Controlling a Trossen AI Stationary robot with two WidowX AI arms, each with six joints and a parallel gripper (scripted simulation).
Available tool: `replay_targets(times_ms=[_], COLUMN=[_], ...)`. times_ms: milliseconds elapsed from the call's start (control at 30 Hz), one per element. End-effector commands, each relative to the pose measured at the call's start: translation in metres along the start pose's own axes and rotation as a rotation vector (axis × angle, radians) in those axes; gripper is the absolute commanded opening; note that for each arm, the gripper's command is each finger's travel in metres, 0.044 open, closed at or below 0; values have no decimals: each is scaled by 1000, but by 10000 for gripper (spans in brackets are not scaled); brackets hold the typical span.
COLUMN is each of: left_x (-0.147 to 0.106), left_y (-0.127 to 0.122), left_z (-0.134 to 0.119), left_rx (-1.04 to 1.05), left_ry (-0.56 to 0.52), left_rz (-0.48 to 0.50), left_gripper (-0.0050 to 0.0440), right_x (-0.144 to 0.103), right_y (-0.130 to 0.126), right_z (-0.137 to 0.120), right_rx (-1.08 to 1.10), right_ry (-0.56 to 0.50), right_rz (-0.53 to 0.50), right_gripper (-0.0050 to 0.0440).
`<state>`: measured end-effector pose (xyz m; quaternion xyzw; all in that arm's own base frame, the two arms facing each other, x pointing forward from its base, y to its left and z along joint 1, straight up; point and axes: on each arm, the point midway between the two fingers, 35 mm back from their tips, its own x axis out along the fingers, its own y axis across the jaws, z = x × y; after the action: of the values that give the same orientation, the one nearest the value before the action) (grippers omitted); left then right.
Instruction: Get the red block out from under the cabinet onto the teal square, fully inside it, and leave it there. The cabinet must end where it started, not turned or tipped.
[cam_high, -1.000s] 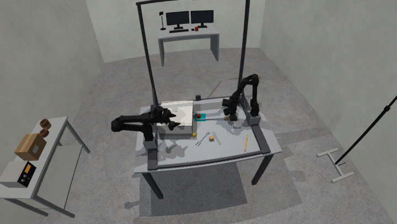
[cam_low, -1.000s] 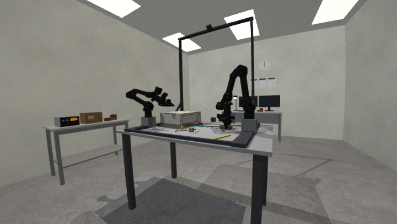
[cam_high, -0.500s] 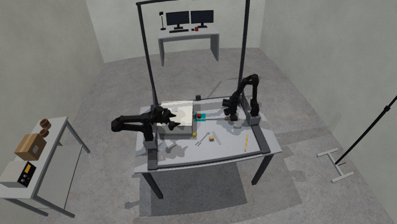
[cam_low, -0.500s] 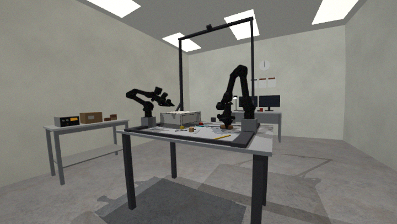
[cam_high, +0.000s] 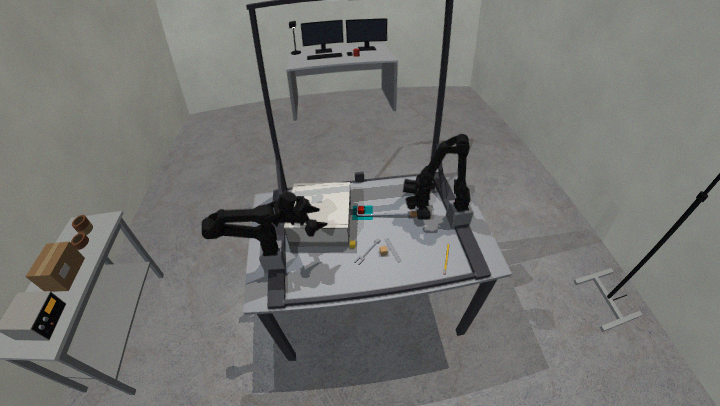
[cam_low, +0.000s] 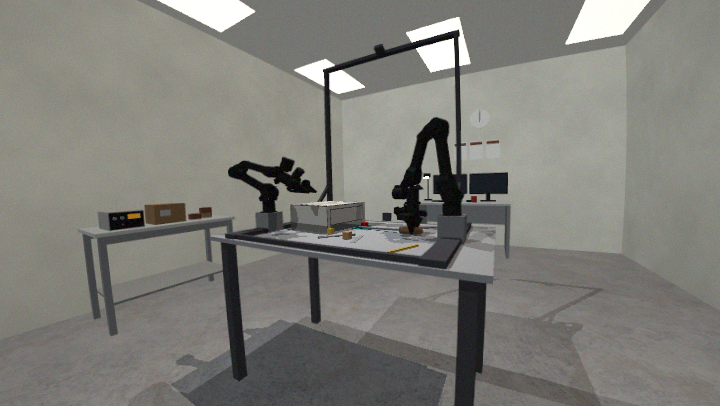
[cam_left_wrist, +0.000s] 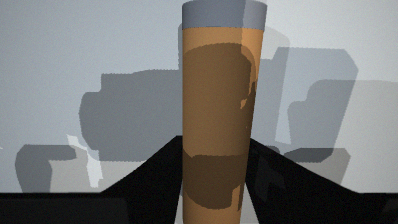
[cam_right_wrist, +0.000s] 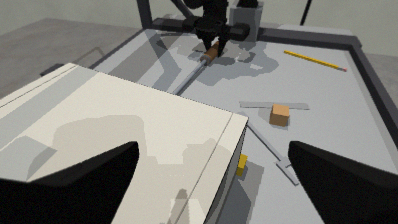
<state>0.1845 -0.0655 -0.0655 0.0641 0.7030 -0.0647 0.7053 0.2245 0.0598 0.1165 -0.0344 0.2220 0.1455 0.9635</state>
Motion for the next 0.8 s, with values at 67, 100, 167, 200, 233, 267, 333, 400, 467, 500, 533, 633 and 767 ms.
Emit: replay_targets(times_ms=[67, 100, 167, 200, 233, 267, 333, 400, 467, 500, 533, 633, 767], left_x=[-2, -3, -4, -5, -6, -6, -6, -6, -4, -1, 0, 0, 0], left_y=[-2, -2, -2, -2, -2, -2, -2, -2, -2, -1, -1, -1, -1], left_z=[7, 8, 13, 15, 18, 21, 24, 24, 26, 22, 22, 22, 22], left_rx=[21, 21, 19, 18, 18, 17, 17, 17, 17, 17, 17, 19, 19], left_ry=[-11, -11, -12, -12, -12, -12, -13, -13, -17, -9, -8, -8, -8], left_rz=[-6, -6, -6, -6, -6, -6, -5, -5, -6, -5, -5, -4, -4], left_gripper=[113, 113, 113, 113, 113, 113, 113, 113, 113, 113, 113, 113, 161], right_x=[-2, -2, -2, -2, -2, -2, -2, -2, -2, -2, -2, -2, -2], right_y=[-1, -1, -1, -1, -1, -1, -1, -1, -1, -1, -1, -1, -1], right_z=[6, 6, 6, 6, 6, 6, 6, 6, 6, 6, 6, 6, 6], right_rx=[2, 2, 2, 2, 2, 2, 2, 2, 2, 2, 2, 2, 2], right_ry=[-15, -15, -15, -15, -15, -15, -15, -15, -15, -15, -15, -15, -15], right_rz=[-4, -4, -4, -4, -4, -4, -4, -4, -4, -4, -4, -4, -4], right_gripper=[440, 440, 440, 440, 440, 440, 440, 440, 440, 440, 440, 440, 440])
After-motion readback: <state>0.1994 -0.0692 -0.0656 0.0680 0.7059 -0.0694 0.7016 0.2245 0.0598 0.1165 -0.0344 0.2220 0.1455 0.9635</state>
